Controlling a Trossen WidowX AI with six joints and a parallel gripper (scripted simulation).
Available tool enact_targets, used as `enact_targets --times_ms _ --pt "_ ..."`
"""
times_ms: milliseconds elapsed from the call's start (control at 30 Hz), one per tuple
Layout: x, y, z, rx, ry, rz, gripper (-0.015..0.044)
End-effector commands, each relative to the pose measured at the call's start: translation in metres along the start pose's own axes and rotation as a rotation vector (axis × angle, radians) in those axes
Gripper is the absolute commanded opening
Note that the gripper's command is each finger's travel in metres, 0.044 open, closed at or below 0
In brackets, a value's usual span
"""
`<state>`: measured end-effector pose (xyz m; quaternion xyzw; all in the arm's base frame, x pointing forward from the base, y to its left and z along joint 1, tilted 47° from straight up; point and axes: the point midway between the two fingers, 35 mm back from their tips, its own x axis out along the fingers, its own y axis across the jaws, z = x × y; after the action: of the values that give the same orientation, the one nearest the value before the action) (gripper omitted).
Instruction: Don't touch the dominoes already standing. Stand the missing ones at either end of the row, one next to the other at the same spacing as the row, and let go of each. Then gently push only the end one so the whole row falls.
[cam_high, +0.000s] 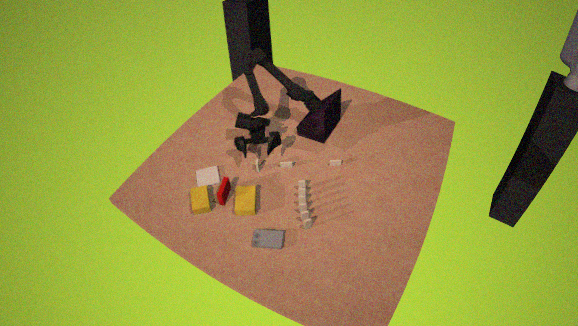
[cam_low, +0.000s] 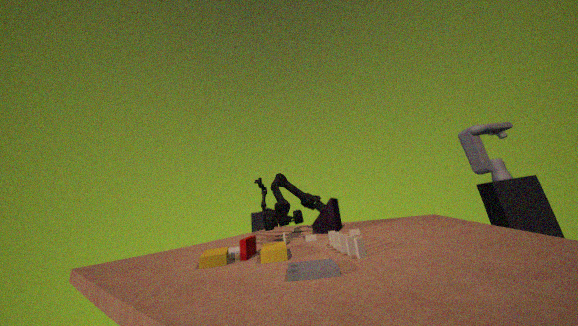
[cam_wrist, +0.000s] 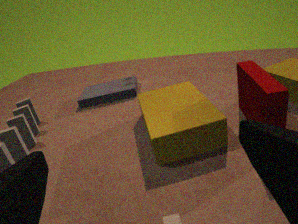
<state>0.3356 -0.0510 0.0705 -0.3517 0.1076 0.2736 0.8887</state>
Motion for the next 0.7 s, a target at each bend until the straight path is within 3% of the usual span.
enact_targets --times_ms 0,133,333,533,667 --pt "0.021 0.002 0.008 0.161 0.073 0.045 0.0440" --pt "0.051 0.011 0.020 0.466 0.278 0.090 0.0440" --pt "0.068 0.020 0.029 0.866 0.624 -0.046 0.0440" --pt "0.057 0.028 0.023 1.159 0.996 -0.432 0.0440" --pt "0.037 0.021 0.025 1.228 1.124 -0.805 0.0440"
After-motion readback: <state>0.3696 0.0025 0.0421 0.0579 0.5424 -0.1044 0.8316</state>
